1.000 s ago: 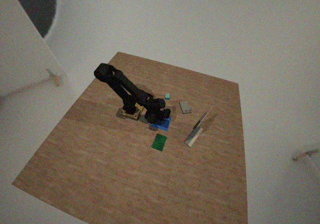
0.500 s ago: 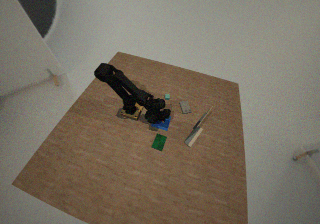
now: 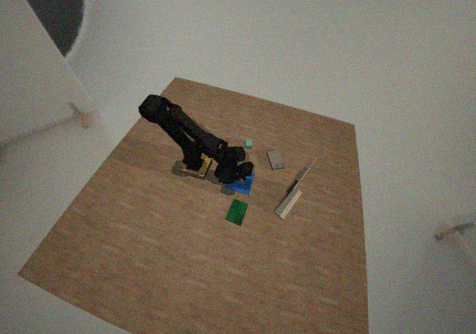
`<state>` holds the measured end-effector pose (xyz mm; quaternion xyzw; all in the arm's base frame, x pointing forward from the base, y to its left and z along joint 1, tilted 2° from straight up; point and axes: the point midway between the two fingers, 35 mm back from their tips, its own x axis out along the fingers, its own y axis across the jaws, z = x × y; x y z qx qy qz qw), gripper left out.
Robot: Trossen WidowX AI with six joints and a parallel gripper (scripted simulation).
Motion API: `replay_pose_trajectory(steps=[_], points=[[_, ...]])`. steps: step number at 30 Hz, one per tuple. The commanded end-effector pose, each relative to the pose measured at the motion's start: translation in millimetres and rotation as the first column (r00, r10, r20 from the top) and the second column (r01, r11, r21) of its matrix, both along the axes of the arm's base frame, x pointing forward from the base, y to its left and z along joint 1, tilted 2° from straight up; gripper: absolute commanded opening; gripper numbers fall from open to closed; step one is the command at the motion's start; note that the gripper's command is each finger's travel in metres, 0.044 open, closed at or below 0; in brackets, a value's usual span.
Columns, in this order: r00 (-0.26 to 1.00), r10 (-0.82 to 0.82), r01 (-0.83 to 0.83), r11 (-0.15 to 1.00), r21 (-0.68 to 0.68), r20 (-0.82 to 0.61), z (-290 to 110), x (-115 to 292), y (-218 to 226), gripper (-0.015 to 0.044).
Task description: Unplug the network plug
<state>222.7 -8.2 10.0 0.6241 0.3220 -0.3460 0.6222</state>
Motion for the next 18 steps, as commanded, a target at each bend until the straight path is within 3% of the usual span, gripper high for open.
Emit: replay_pose_trajectory(steps=[1,18], points=[[1.0,-0.002,0.002,1.0,0.0,0.003,3.6,-0.4,0.1,0.0156],[1.0,0.0,0.0,1.0,0.0,0.002,12.5,-7.2,1.2,0.0156]])
